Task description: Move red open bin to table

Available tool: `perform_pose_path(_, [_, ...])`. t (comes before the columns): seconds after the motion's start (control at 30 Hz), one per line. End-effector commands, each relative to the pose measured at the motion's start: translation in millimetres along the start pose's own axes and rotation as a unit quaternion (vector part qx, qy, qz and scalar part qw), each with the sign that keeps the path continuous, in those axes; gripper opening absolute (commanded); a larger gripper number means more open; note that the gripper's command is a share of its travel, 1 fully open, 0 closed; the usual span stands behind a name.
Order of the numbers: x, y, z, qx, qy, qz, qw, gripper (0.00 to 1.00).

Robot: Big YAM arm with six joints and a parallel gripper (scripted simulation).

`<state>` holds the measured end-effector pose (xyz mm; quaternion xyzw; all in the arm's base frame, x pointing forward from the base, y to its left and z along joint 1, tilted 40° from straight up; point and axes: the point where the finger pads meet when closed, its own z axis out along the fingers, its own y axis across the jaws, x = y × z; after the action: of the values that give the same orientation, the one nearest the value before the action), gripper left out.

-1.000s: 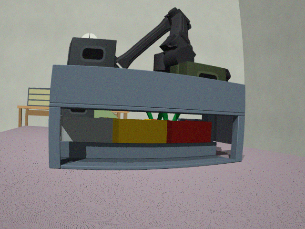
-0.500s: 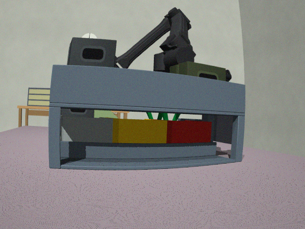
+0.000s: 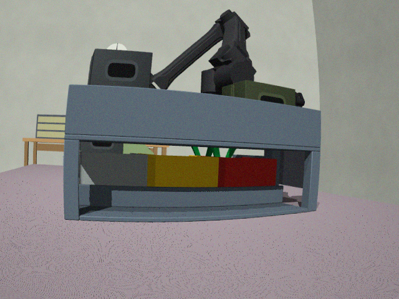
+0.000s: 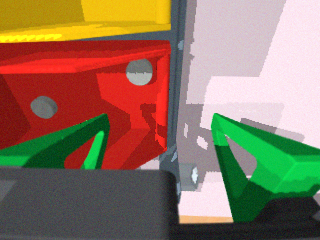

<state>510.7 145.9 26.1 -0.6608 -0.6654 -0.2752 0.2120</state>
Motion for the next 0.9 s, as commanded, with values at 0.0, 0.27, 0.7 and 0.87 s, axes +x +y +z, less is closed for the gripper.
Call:
perform_pose_path(0.0, [-5,-3,10.4,0.007,-0.002,0.009,1.0,0.9])
perform_pose_path(0.27, [-5,-3,10.4,0.007,-0.002,0.009,1.0,0.9])
perform_pose_path(0.7, [-8,-2,7.9,0.004,-0.002,0.011,1.0,0.9])
perform_pose_path(0.87, [-15,-3,4.4,0.001,-0.003,0.012,1.0,0.9])
